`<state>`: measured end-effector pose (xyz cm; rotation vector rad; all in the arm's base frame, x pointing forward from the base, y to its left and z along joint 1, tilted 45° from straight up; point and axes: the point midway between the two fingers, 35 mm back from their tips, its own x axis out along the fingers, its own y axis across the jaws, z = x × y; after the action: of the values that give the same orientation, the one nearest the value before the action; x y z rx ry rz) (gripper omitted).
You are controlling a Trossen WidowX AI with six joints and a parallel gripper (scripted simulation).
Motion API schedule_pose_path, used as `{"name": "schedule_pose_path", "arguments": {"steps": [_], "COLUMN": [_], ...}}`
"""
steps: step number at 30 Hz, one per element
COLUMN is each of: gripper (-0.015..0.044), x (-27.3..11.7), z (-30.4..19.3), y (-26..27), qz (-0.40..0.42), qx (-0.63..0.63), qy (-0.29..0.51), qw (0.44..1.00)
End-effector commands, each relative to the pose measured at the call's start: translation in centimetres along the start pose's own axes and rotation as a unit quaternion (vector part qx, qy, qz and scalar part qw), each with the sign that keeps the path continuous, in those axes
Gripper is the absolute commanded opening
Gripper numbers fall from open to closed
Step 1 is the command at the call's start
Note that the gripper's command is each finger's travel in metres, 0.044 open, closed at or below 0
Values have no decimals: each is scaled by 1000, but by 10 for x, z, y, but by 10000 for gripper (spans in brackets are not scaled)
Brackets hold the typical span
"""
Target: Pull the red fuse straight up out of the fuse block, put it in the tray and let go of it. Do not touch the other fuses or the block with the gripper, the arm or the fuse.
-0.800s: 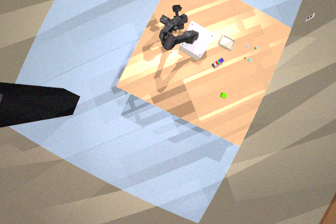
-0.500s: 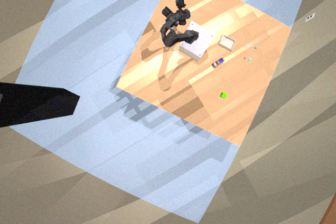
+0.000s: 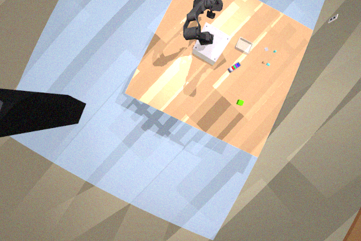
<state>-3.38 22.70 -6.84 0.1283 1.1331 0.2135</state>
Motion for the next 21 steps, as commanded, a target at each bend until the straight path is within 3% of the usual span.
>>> {"name": "schedule_pose_path", "arguments": {"steps": [1, 11, 21], "gripper": [63, 63, 63], "x": [19, 56, 72], "z": [44, 153, 250], "y": [4, -23, -110], "qz": [-46, -167, -309], "qx": [9, 51, 98], "qy": [-28, -73, -68], "qw": [998, 982, 944]}}
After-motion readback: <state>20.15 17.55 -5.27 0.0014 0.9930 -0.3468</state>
